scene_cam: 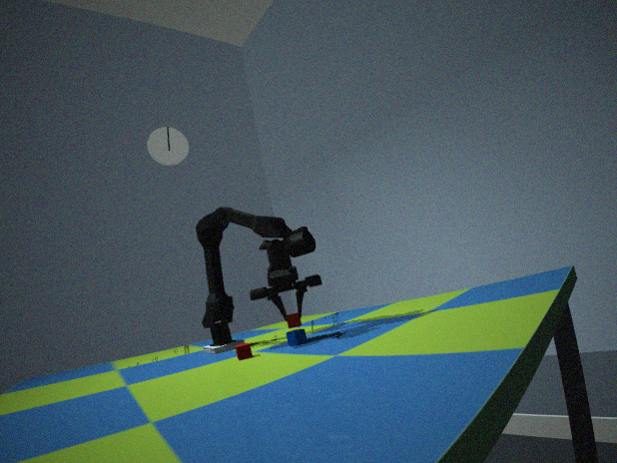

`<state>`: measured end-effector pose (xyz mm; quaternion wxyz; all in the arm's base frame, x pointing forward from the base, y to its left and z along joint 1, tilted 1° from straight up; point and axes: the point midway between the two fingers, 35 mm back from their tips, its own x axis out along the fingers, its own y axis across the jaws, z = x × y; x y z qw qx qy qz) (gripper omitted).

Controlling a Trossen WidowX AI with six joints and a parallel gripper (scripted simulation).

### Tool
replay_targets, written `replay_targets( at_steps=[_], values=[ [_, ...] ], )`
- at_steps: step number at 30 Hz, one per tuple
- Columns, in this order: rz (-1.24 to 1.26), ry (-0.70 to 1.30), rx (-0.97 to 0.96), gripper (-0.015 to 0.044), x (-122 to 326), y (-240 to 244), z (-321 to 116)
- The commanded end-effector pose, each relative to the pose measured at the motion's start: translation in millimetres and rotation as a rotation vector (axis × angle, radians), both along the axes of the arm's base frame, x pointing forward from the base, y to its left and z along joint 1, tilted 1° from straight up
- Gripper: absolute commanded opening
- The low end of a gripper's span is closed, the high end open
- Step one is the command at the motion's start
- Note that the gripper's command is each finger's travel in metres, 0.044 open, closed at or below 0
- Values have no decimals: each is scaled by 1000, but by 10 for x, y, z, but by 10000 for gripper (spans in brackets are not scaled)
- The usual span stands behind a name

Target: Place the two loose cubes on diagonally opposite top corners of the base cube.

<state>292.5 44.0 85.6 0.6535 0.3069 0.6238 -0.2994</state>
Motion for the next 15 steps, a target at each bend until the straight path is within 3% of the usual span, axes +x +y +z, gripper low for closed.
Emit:
replay_targets(
  at_steps=[1,15],
  values=[
    [-6,9,-5,105,-14,-8,-59],
    [-6,9,-5,105,-13,-8,-73]
  ],
)
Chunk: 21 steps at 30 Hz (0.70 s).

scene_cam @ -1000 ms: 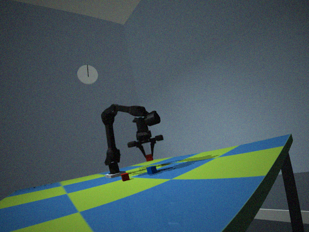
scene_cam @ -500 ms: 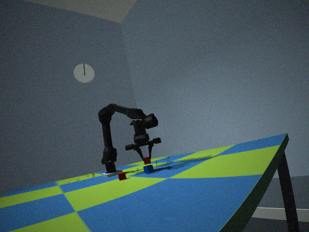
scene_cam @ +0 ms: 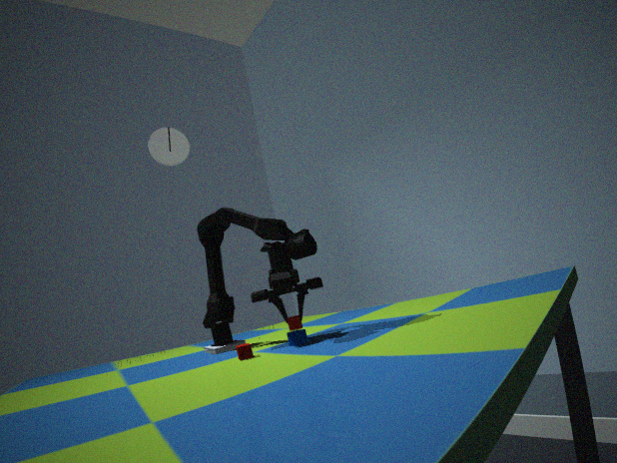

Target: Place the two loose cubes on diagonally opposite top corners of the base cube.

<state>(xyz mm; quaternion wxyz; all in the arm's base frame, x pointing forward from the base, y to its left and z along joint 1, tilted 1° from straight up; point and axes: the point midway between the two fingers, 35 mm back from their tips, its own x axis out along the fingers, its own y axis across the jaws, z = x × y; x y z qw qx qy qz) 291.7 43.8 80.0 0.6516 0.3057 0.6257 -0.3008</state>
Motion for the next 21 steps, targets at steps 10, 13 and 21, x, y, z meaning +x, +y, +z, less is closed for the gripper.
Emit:
replay_targets(
  at_steps=[10,13,21],
  values=[
    [-6,2,-4,105,-4,-7,-16],
    [-6,2,-4,105,-4,-7,-16],
    [-6,2,-4,205,-4,-7,-16]
  ],
)
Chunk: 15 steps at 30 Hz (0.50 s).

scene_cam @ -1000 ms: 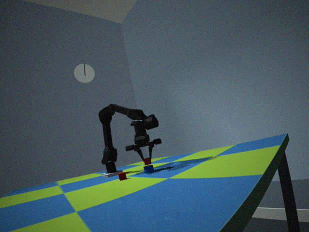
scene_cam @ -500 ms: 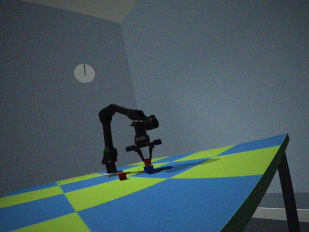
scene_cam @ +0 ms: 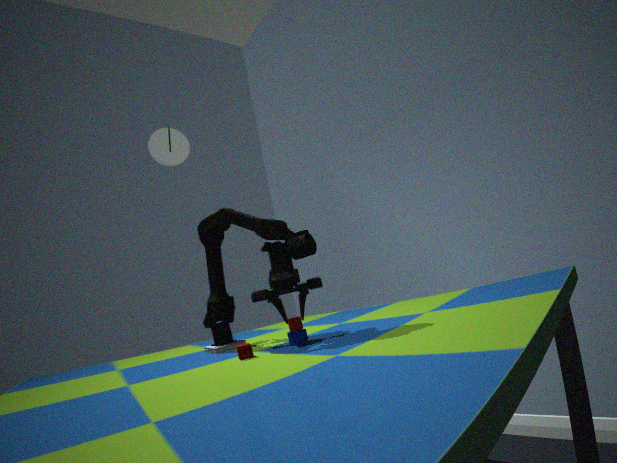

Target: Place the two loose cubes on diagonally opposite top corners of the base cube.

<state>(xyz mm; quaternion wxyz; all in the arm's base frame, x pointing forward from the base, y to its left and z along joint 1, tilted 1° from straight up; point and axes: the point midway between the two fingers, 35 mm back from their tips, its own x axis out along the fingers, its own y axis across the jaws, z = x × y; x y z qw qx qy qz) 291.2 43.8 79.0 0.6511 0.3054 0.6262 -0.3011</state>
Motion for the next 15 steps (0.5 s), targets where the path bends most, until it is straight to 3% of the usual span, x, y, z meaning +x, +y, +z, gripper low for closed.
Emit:
replay_targets(
  at_steps=[1,15],
  values=[
    [-6,1,-4,205,0,-6,-7],
    [0,0,0,205,-7,3,225]
  ],
)
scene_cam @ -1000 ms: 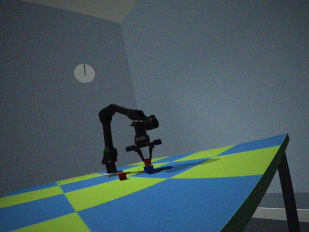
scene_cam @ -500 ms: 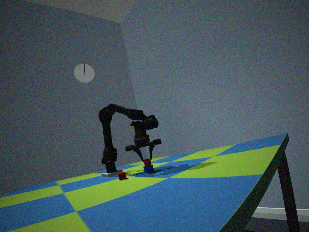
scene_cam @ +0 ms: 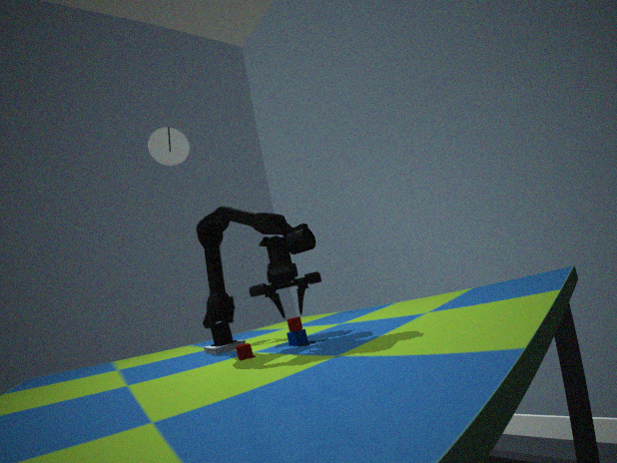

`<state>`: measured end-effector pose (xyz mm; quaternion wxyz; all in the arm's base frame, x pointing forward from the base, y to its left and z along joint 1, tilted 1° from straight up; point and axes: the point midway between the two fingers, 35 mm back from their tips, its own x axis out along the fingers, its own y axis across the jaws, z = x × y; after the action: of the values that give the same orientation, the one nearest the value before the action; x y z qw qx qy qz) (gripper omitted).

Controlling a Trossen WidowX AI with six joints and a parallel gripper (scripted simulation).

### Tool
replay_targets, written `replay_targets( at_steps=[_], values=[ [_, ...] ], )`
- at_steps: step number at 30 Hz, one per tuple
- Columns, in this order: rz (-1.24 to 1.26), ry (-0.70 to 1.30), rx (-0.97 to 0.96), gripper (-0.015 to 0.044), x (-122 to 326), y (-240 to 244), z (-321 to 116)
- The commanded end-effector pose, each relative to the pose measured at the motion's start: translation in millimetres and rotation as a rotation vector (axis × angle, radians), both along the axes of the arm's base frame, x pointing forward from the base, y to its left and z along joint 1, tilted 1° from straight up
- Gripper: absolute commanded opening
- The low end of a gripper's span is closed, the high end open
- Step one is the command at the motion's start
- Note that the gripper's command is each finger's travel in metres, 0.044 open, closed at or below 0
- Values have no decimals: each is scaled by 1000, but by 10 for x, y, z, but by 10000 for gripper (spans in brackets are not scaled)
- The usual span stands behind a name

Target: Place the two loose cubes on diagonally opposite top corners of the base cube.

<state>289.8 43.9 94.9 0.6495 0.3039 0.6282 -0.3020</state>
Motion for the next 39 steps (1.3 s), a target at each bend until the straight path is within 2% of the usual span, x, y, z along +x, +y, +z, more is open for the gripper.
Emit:
replay_targets(
  at_steps=[1,9,11,12,29,36,39],
  values=[
    [-1,-6,1,205,7,3,81],
    [-1,-6,1,205,5,4,145],
    [13,-3,0,257,-2,-50,132],
    [28,-3,-1,265,-7,-114,151],
    [347,5,-27,265,-443,-1326,524],
    [374,7,-29,265,-505,-1411,554],
    [374,7,-29,265,-491,-1419,439]
  ],
)
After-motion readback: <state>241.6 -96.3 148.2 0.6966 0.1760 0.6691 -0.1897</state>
